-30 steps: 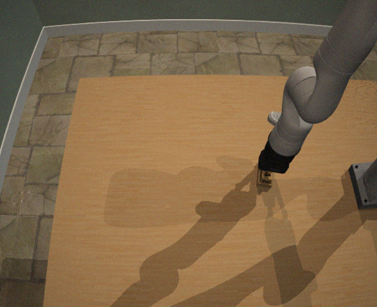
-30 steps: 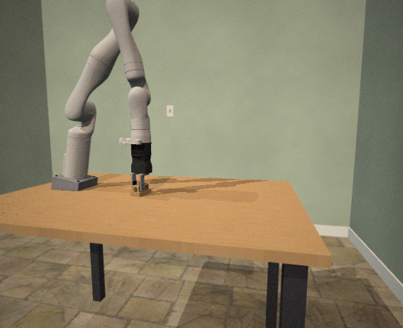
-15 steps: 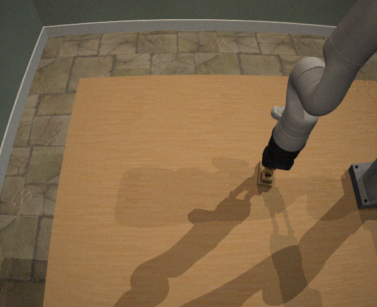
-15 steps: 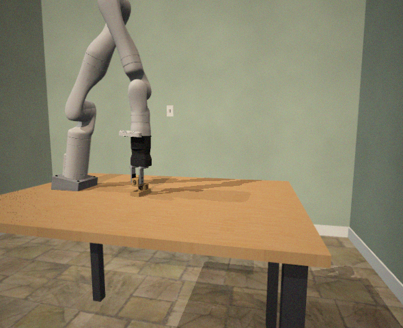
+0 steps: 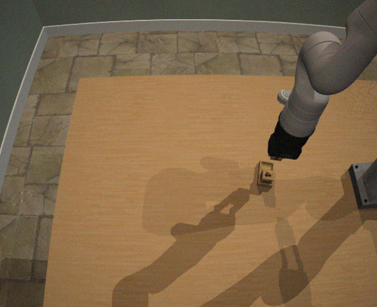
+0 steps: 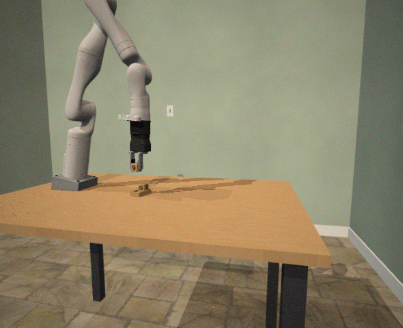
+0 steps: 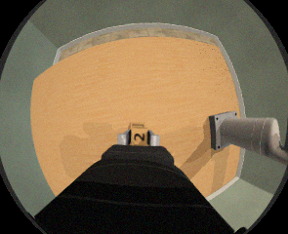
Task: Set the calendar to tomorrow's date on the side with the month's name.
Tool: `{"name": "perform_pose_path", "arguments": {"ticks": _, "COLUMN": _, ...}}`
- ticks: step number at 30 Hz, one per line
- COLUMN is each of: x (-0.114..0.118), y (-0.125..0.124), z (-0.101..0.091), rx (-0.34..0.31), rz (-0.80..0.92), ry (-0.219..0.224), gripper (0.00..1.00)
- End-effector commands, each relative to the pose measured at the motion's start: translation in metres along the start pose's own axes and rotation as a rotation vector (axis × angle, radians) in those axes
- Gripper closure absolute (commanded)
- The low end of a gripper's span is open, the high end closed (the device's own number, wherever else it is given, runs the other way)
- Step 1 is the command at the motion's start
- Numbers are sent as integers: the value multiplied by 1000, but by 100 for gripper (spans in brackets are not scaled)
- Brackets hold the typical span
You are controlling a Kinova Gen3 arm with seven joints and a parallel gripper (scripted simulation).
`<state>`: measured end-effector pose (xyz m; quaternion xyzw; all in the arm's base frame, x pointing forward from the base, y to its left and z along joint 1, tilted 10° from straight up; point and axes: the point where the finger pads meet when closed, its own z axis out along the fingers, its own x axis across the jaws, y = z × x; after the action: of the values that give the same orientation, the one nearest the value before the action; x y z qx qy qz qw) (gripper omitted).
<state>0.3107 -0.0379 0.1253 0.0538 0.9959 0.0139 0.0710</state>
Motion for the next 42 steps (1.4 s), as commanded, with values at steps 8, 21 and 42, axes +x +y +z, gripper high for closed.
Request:
{"name": "perform_pose_path", "arguments": {"ticks": 8, "x": -6, "y": -2, "z": -17, "rx": 3, "rz": 5, "ry": -25, "gripper": 43}}
{"name": "perform_pose_path", "arguments": {"ticks": 21, "x": -6, "y": 0, "z": -18, "rx": 3, "rz": 1, "ry": -24, "gripper": 43}}
{"name": "perform_pose_path", "arguments": {"ticks": 42, "x": 11, "y": 168, "z": -8, "rx": 9, "rz": -484, "ry": -25, "gripper": 43}}
